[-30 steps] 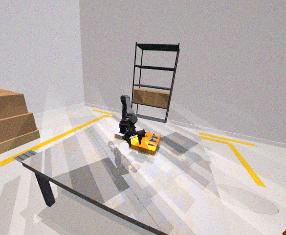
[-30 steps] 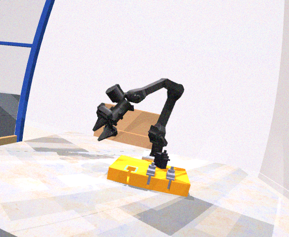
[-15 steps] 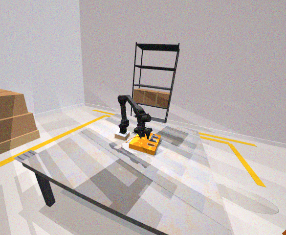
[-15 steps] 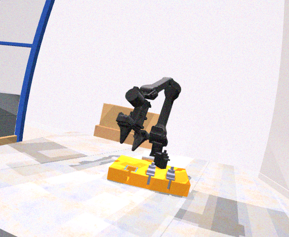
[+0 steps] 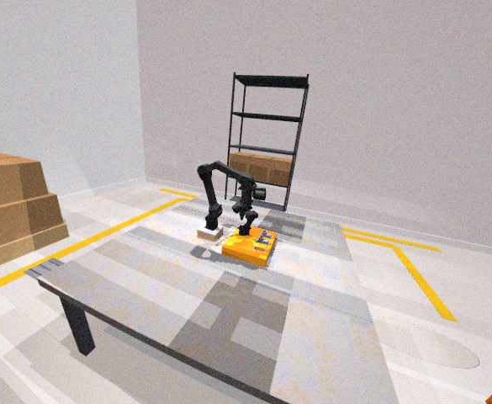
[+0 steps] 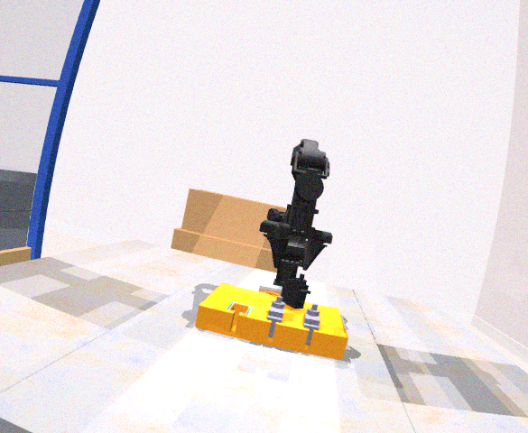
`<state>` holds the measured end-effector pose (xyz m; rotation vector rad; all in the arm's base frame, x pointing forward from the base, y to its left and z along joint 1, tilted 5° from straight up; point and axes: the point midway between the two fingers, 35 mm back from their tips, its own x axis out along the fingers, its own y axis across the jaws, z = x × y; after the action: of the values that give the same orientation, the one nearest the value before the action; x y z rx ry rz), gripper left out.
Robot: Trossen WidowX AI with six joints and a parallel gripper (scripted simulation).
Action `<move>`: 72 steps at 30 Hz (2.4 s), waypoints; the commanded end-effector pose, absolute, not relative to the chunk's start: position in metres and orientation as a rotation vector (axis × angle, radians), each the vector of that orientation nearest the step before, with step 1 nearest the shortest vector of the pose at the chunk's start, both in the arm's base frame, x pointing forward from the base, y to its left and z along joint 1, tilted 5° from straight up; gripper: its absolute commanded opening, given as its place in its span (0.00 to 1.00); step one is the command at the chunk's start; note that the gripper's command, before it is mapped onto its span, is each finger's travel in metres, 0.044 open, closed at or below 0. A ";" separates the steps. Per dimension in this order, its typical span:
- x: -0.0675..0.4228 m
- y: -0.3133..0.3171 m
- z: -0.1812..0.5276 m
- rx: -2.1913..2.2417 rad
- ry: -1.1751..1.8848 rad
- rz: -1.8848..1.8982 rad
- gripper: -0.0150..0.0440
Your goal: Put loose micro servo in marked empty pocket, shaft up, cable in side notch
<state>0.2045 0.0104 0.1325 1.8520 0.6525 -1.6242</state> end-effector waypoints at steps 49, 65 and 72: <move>0.193 0.020 0.093 1.850 0.609 -1.707 0.41; 0.182 0.022 0.122 1.850 0.610 -1.708 0.25; 0.182 0.022 0.122 1.850 0.610 -1.708 0.25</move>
<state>0.1810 0.0228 0.1202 1.8416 0.6207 -1.7145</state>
